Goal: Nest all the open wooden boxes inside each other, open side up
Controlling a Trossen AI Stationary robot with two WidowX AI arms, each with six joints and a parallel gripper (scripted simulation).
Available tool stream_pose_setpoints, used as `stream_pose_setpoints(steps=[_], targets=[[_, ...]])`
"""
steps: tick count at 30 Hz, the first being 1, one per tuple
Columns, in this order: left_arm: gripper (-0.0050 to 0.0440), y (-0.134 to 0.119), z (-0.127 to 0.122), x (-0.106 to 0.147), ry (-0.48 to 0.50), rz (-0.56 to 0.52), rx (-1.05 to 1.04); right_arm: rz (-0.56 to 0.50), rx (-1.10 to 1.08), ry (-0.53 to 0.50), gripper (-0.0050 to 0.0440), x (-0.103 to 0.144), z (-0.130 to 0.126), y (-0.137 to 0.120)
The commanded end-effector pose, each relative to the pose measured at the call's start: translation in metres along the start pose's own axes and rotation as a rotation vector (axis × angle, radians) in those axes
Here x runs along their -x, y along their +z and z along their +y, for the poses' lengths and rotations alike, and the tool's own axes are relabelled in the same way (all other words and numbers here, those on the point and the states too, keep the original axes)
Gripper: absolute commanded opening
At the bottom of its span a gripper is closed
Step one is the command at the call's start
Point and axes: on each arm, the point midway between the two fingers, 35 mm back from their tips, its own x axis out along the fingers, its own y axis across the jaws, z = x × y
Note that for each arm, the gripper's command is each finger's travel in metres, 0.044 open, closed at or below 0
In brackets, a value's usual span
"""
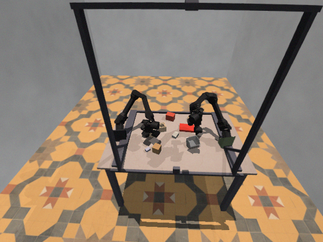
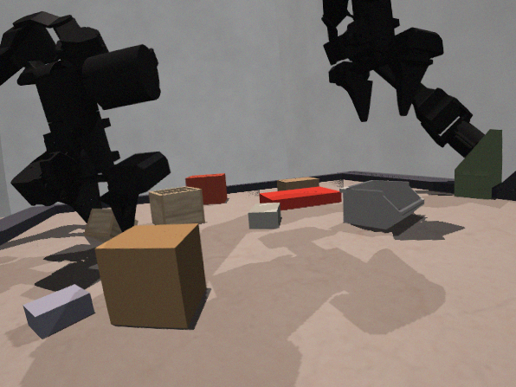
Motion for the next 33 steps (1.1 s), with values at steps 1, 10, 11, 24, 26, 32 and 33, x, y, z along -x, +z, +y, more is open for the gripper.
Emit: stream_pose_setpoints(steps=[1,10,11,24,26,32,33], targets=[[-0.0050,0.005,0.001,0.001,0.007,0.100,0.003,-0.010,-0.012,0.007,0.0400,0.004,0.000,0.003],[-0.0050,0.014,0.001,-0.001,0.008,0.304,0.004,-0.010,-0.012,0.007,0.0400,0.004,0.000,0.003],[-0.0050,0.014,0.001,-0.001,0.008,0.304,0.004,-0.010,-0.012,0.007,0.0400,0.004,0.000,0.003],[-0.0050,0.023,0.003,-0.005,0.002,0.531,0.009,-0.010,-0.012,0.007,0.0400,0.004,0.000,0.003],[-0.0050,0.025,0.003,-0.006,-0.001,0.565,0.010,-0.010,-0.012,0.007,0.0400,0.004,0.000,0.003],[-0.0050,0.027,0.002,-0.013,-0.021,0.554,0.011,-0.010,-0.012,0.007,0.0400,0.004,0.000,0.003],[0.0024,0.027,0.002,-0.013,-0.021,0.554,0.011,-0.010,-0.012,0.007,0.0400,0.004,0.000,0.003]])
